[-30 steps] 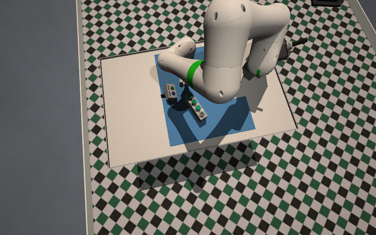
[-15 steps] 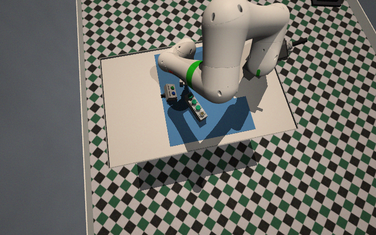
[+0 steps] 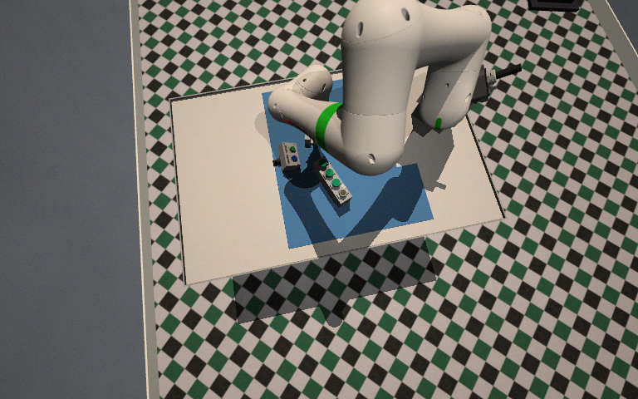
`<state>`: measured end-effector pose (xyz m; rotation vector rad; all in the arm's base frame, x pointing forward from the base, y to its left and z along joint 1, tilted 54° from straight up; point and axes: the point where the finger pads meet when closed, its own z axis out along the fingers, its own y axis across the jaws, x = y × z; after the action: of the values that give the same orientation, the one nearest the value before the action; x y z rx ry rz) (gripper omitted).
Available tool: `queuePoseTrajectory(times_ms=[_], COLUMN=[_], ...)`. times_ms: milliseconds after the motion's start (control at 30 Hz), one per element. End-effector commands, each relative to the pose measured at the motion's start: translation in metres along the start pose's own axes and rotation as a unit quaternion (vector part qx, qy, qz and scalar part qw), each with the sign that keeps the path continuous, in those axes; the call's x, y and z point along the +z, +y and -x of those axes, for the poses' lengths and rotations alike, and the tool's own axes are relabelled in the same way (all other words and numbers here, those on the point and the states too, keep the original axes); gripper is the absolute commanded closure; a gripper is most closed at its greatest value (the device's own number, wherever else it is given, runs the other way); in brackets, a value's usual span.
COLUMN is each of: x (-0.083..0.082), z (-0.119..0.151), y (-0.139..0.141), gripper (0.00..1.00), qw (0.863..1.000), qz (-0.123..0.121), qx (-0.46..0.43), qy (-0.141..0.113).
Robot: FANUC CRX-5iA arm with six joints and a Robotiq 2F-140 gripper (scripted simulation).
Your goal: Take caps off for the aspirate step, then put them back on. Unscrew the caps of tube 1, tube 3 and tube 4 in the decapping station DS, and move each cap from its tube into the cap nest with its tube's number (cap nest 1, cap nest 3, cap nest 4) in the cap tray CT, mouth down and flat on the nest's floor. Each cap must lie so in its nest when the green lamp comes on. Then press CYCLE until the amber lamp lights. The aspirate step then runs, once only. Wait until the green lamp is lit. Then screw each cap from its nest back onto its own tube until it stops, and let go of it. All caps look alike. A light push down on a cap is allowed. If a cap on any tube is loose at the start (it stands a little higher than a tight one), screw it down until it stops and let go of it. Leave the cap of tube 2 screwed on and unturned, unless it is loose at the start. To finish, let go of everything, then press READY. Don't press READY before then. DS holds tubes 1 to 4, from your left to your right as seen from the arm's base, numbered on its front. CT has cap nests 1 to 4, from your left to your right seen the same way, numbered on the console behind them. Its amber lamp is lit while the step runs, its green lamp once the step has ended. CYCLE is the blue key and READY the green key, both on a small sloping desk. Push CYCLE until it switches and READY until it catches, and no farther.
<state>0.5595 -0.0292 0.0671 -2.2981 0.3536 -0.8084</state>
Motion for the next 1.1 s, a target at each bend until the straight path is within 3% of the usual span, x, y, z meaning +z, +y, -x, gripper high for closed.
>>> queuePoseTrajectory(times_ms=[0, 233, 733, 800, 1067], x=[0.0, -0.005, -0.08, -0.08, -0.12], z=[0.0, 0.0, 0.0, 0.0, 0.0], y=[0.0, 0.0, 0.0, 0.0, 0.0], gripper=[0.71, 0.71, 0.71, 0.71, 0.71], qw=[1.0, 1.0, 1.0, 1.0, 1.0], qz=[0.0, 0.0, 0.0, 0.0, 0.0], qx=[0.0, 0.0, 0.0, 0.0, 0.0], qy=[0.0, 0.0, 0.0, 0.0, 0.0])
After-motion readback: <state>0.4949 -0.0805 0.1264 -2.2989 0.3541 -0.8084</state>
